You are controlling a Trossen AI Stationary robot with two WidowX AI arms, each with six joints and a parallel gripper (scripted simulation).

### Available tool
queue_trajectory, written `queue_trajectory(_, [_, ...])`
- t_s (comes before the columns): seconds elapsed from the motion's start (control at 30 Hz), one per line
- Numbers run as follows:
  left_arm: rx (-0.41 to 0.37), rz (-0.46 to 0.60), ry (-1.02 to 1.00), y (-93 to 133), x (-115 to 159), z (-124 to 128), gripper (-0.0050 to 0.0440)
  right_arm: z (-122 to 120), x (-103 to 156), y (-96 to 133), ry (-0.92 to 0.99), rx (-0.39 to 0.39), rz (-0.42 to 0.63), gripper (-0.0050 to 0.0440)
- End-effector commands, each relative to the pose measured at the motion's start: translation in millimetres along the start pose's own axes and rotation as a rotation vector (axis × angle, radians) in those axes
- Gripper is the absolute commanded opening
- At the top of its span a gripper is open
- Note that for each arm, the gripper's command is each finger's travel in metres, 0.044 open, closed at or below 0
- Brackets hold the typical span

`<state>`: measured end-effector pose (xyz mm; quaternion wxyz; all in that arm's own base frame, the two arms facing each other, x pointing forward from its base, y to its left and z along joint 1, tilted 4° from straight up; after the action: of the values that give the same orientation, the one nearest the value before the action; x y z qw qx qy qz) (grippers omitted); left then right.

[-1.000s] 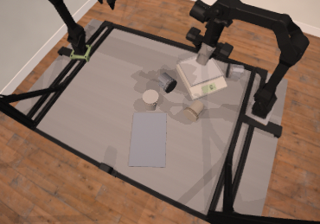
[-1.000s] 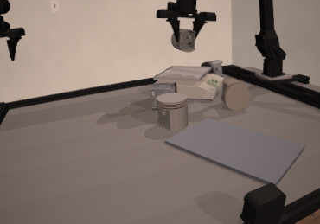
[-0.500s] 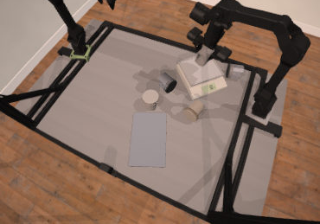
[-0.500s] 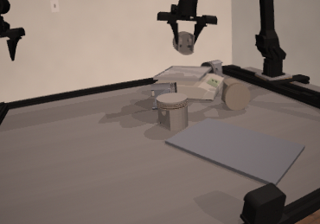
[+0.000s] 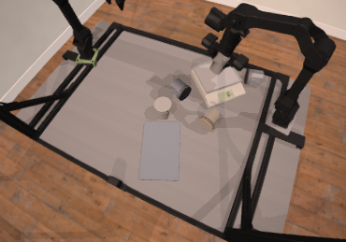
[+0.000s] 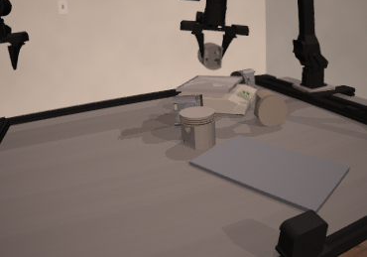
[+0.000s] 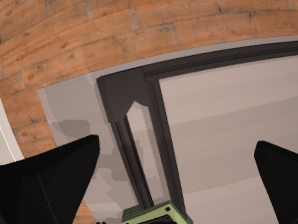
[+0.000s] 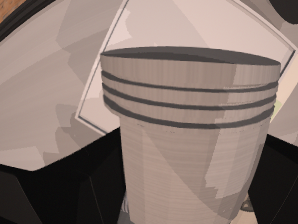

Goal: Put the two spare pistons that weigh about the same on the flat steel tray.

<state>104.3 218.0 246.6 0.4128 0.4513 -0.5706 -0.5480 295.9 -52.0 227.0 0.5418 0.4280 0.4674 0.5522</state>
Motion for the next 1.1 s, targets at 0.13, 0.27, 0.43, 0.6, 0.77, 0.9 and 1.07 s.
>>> queue_trajectory(0.13, [0.002,0.001,-0.001,0,0,0,0.044,0,0,-12,-0.002,0.001,-0.006,0.0158])
queue_trajectory(0.27, [0.002,0.001,-0.001,0,0,0,0.044,0,0,-19,-0.002,0.001,-0.006,0.0158])
queue_trajectory(0.43, [0.002,0.001,-0.001,0,0,0,0.044,-1,0,-27,-0.002,0.001,-0.006,0.0158])
queue_trajectory(0.6, [0.002,0.001,-0.001,0,0,0,0.044,-1,0,-32,-0.002,0.001,-0.006,0.0158])
queue_trajectory(0.77, [0.002,0.001,-0.001,0,0,0,0.044,-1,-1,-41,-0.002,0.001,-0.006,0.0158])
queue_trajectory(0.9, [0.002,0.001,-0.001,0,0,0,0.044,-1,-1,-41,-0.002,0.001,-0.006,0.0158])
queue_trajectory(1.07, [0.002,0.001,-0.001,0,0,0,0.044,-1,0,-42,-0.002,0.001,-0.006,0.0378])
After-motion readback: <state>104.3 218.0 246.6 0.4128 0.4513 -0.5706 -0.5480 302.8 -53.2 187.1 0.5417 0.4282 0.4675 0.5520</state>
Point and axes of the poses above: on each arm, the point midway between the two fingers, 35 mm back from their tips, its own y axis back along the fingers, its own z axis across the jaws, x = y × z, the point moved 7 cm from there along y, back along the fingers, and after that the axes turned 14 degrees about y, right-handed, at the moved point
